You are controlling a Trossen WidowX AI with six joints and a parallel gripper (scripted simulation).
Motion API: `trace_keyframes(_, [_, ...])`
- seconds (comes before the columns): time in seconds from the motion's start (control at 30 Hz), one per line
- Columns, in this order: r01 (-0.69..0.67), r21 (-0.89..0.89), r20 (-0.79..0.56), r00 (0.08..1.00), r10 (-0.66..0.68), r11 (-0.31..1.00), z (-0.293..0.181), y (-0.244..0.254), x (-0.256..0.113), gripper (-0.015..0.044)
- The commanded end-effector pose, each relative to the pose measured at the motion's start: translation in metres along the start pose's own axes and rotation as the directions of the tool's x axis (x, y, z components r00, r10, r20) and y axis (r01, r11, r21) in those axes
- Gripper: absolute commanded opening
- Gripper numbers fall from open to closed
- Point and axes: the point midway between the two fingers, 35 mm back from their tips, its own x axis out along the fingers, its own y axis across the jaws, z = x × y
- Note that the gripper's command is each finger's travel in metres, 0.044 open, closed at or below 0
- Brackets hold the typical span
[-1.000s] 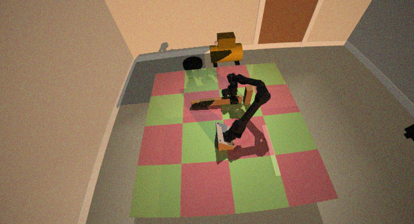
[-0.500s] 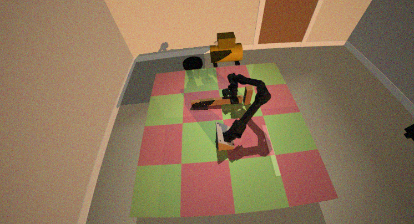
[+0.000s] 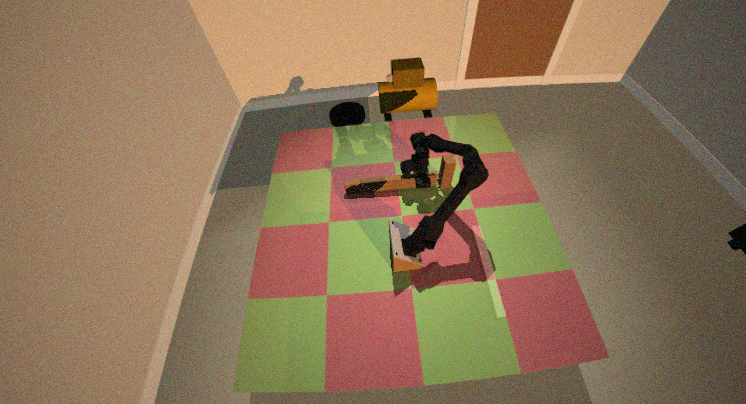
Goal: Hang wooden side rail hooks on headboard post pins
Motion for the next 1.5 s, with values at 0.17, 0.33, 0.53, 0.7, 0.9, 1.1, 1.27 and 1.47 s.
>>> trace_keyframes(0.17, [0.012, -0.002, -0.001, 1.0, -0.012, 1.0, -0.0018, -0.0025, -0.0039, 0.0])
trace_keyframes(0.33, [0.012, -0.002, -0.001, 1.0, -0.012, 1.0, -0.0023, -0.003, -0.0042, 0.0])
trace_keyframes(0.53, [0.012, -0.002, -0.001, 1.0, -0.012, 1.0, -0.003, -0.0031, -0.0045, 0.0])
trace_keyframes(0.7, [0.012, -0.002, -0.001, 1.0, -0.012, 1.0, -0.0035, -0.0031, -0.0046, 0.0])
trace_keyframes(0.9, [0.012, -0.002, -0.001, 1.0, -0.012, 1.0, -0.0042, -0.0032, -0.0048, 0.0])
trace_keyframes(1.1, [0.012, -0.002, -0.001, 1.0, -0.012, 1.0, -0.0052, -0.0033, -0.005, 0.0])
trace_keyframes(1.27, [0.012, -0.002, -0.001, 1.0, -0.012, 1.0, -0.0061, -0.0034, -0.0051, 0.0])
trace_keyframes(1.47, [0.012, -0.002, -0.001, 1.0, -0.012, 1.0, -0.0071, -0.0035, -0.0052, 0.0])
